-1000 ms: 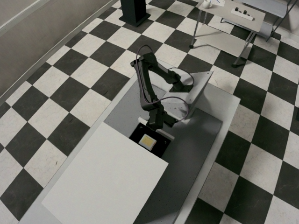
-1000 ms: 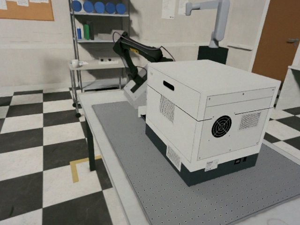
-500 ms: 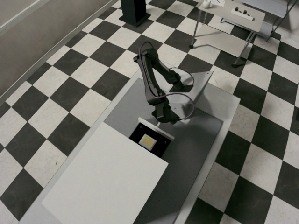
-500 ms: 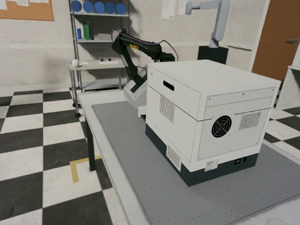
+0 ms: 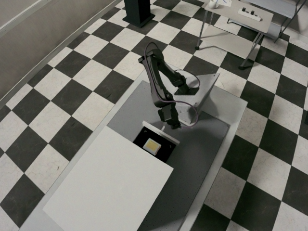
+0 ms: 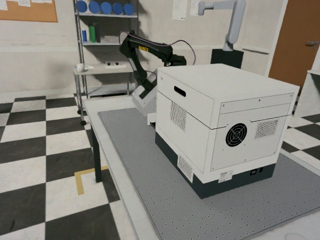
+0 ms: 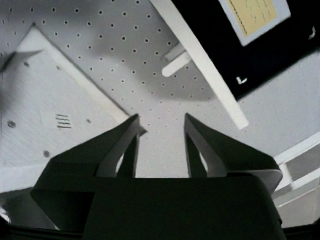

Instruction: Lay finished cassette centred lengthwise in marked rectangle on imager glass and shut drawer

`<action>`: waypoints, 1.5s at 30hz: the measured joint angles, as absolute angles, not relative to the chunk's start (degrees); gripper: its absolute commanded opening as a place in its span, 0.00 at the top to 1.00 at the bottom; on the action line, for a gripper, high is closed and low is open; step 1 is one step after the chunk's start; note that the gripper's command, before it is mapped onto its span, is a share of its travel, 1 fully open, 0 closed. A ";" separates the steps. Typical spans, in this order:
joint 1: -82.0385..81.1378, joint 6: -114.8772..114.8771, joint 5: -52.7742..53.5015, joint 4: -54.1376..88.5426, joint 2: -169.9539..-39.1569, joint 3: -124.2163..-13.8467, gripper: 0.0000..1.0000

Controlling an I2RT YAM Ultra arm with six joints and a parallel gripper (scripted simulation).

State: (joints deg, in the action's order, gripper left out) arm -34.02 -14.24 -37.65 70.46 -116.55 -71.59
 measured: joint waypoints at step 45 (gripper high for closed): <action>-30.26 29.78 -42.70 51.33 -108.12 -49.82 0.65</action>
State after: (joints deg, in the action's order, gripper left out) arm -30.26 29.78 -42.70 51.33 -108.12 -49.82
